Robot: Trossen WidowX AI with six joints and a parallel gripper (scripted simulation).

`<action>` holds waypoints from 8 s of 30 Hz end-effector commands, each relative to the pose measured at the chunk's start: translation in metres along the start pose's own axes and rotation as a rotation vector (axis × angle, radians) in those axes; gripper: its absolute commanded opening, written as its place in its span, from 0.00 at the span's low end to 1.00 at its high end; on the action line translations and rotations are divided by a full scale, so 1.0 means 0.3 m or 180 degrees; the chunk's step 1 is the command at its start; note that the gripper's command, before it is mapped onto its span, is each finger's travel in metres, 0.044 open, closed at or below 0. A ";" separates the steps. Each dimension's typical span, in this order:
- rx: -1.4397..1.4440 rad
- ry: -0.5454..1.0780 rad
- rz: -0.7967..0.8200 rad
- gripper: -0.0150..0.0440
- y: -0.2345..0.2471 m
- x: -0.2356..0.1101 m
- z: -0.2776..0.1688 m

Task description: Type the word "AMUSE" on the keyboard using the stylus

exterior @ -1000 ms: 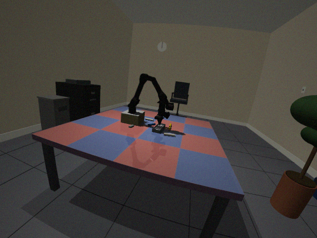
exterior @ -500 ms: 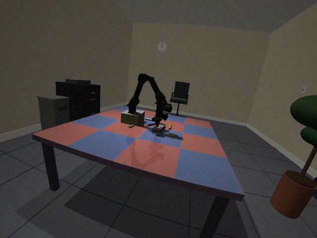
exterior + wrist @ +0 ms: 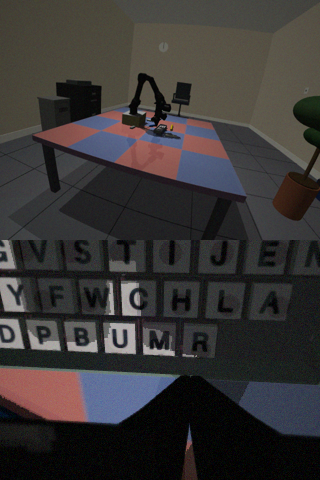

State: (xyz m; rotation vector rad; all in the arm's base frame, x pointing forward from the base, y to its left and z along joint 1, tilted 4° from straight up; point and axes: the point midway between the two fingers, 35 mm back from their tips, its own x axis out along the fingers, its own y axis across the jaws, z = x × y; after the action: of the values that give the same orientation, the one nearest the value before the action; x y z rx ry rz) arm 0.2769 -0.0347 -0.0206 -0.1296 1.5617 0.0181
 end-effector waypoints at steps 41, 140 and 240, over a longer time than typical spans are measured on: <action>0.0013 -0.0050 0.0020 0.34 0.276 -0.188 0.005; 0.6534 -0.0962 -0.1708 0.51 0.344 0.040 -0.221; 0.2385 -0.0337 -0.2156 0.25 0.209 -0.075 -0.094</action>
State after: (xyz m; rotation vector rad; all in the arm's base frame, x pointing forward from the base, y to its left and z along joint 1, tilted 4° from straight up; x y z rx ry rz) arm 0.2381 0.0289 -0.0054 0.0277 1.2336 -1.1150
